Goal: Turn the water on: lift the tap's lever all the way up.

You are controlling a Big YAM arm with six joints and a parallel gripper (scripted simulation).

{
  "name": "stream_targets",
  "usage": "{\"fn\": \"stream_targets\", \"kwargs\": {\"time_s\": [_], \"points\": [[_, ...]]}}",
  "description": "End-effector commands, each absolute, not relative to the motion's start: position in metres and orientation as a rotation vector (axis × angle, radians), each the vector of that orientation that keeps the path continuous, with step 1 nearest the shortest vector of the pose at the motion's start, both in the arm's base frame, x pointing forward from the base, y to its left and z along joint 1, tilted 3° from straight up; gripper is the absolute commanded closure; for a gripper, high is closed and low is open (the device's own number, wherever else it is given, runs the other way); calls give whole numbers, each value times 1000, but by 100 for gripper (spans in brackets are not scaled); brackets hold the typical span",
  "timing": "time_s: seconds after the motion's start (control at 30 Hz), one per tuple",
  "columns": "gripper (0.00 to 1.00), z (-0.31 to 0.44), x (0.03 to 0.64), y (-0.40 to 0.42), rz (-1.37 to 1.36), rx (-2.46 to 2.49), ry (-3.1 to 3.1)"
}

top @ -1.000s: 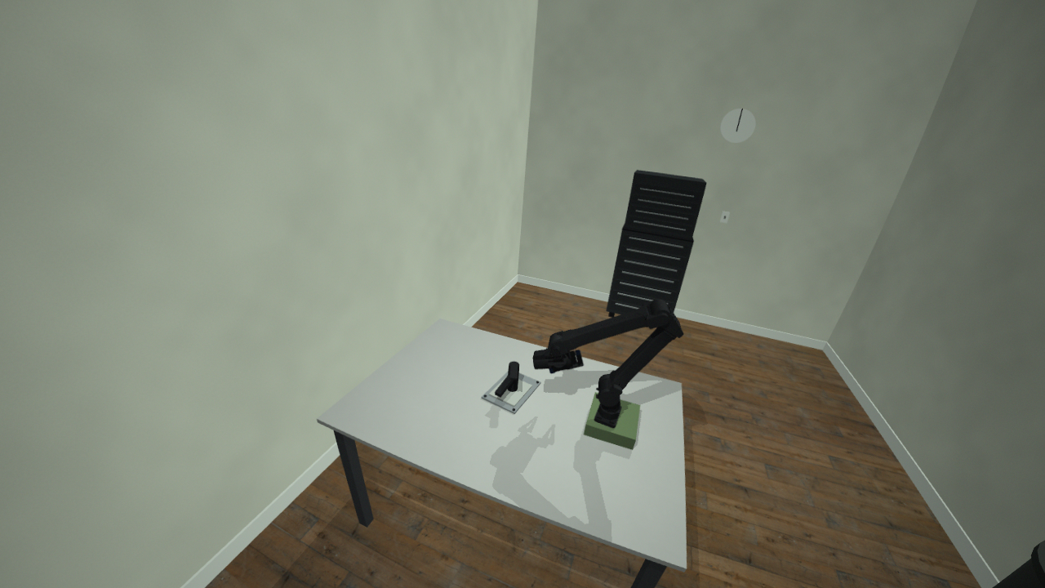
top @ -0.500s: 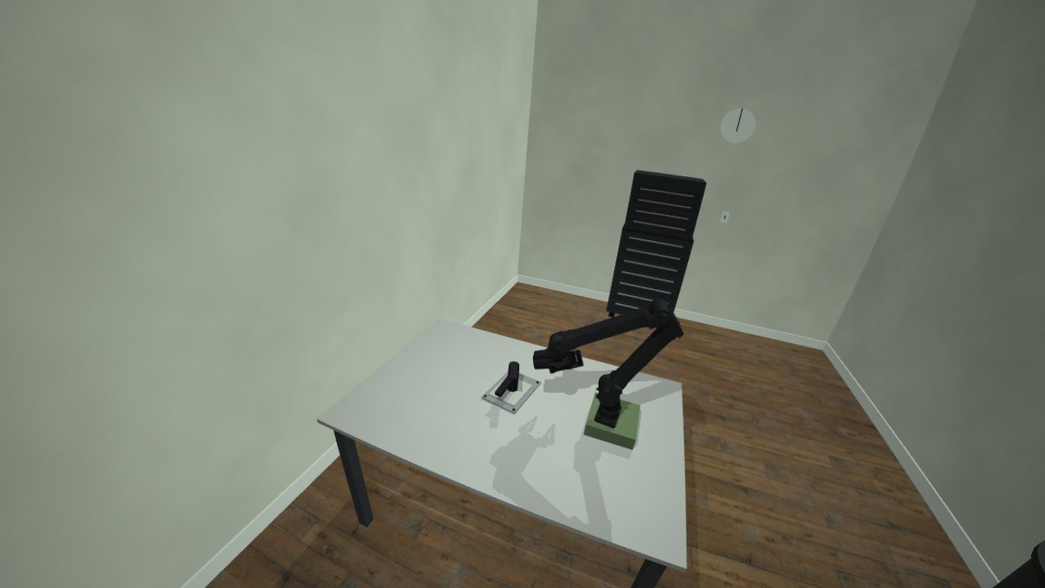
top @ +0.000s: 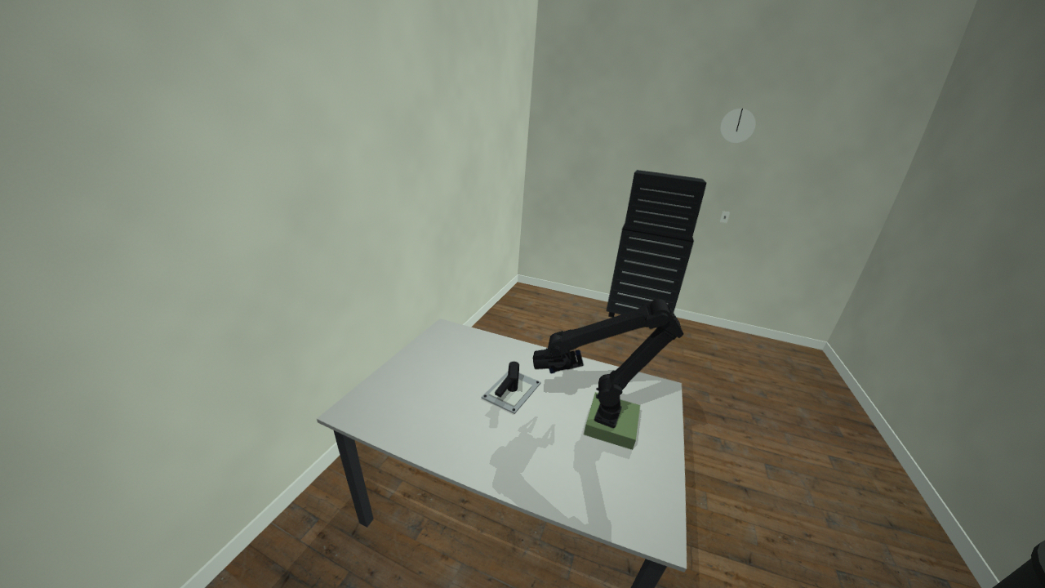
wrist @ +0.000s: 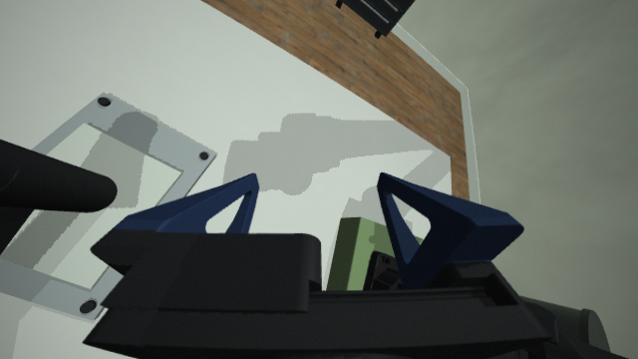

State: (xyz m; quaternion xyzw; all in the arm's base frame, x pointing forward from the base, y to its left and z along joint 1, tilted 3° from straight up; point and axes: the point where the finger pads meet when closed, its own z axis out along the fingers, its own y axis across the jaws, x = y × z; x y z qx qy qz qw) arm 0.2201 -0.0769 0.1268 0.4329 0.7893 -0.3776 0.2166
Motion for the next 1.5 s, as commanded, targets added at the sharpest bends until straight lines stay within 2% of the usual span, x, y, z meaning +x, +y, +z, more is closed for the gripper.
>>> {"fn": "stream_targets", "kwargs": {"time_s": [0.0,0.13,0.33,0.5,0.57,0.77,0.93,0.97,1.47], "points": [[0,128,222,-77,-1040,1202,2183],[0,136,244,-66,-961,1262,2212],[0,140,293,-27,-696,1448,2376],[0,151,348,16,-371,1589,2521],[0,151,348,16,-371,1589,2521],[0,176,411,62,41,1681,2651],[0,180,417,69,84,1679,2664],[100,176,414,69,76,1679,2672],[100,161,399,72,29,1683,2707]]}}
